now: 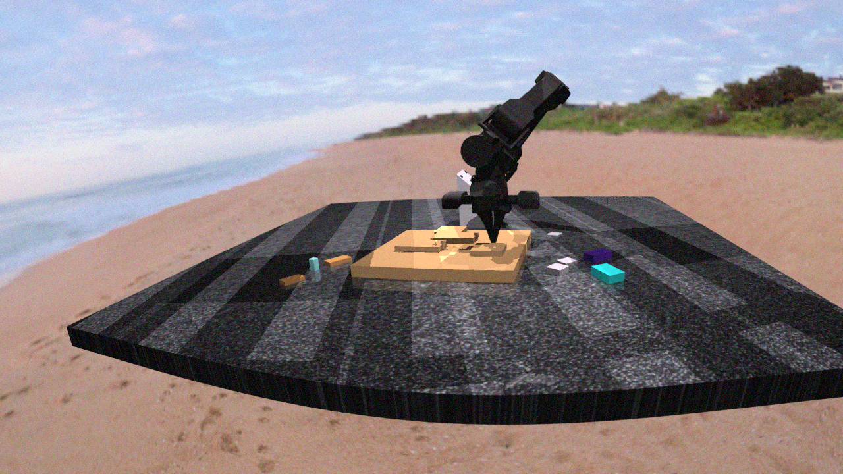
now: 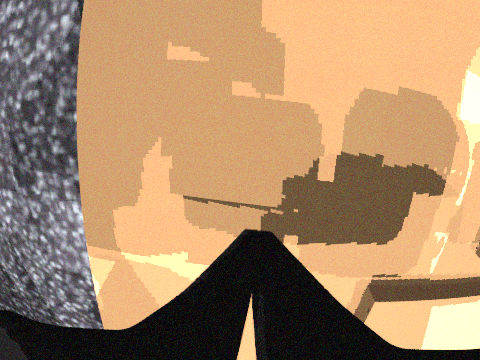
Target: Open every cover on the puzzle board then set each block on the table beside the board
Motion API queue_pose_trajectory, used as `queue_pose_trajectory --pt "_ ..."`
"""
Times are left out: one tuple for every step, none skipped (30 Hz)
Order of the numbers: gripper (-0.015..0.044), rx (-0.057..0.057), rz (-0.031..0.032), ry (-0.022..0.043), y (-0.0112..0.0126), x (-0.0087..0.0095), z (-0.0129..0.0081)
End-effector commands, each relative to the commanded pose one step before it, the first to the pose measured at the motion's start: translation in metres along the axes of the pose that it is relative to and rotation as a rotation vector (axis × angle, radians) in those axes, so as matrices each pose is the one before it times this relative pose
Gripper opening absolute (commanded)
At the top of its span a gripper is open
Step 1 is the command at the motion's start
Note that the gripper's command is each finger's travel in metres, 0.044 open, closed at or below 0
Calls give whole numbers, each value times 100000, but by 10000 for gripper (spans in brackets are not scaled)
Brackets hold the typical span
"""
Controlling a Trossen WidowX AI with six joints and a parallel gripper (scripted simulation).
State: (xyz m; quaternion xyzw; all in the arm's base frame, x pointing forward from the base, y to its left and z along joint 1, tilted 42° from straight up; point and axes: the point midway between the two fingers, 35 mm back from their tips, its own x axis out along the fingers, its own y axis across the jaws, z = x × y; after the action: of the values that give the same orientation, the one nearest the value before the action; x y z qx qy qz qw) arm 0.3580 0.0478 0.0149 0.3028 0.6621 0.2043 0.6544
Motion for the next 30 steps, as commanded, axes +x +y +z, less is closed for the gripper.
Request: queue_pose_trajectory --pt "0 1017 377 377 -53 207 -104" --pt "0 -3 0 -3 4 -4 66" --pt "0 -3 0 -4 5 -5 82" --pt "0 -4 0 -4 6 -5 96" --pt "0 -4 0 -5 6 -6 101" --pt "0 -4 0 -5 6 -5 102" --pt "0 -4 0 -5 6 -5 101" --pt "0 -4 0 -5 6 -5 101" --pt "0 -4 0 -5 6 -5 102" --pt "0 -4 0 -5 6 -5 102" --pt "0 -4 0 -5 6 -5 102" --pt "0 -4 0 -5 6 -5 101" --pt "0 -4 0 -5 5 -4 101" --pt "0 -4 0 -5 5 -4 101" --pt "0 -4 0 -5 5 -4 102" --pt "0 -4 0 -5 5 -4 102" --pt "0 -4 0 -5 5 -4 101" --pt "0 -4 0 -5 5 -4 101" --pt "0 -4 0 -5 5 -3 101" --pt "0 -4 0 -5 5 -3 101" --pt "0 -4 0 -5 5 -3 102" --pt "0 -4 0 -5 4 -3 102" --pt "0 -4 0 -5 4 -3 101" --pt "0 -4 0 -5 4 -3 101" --pt "0 -4 0 -5 4 -3 102" --pt "0 -4 0 -5 4 -2 102" --pt "0 -4 0 -5 4 -2 102" --pt "0 -4 0 -5 4 -2 102" --pt "0 -4 0 -5 4 -2 101" --pt "0 -4 0 -5 4 -2 101"
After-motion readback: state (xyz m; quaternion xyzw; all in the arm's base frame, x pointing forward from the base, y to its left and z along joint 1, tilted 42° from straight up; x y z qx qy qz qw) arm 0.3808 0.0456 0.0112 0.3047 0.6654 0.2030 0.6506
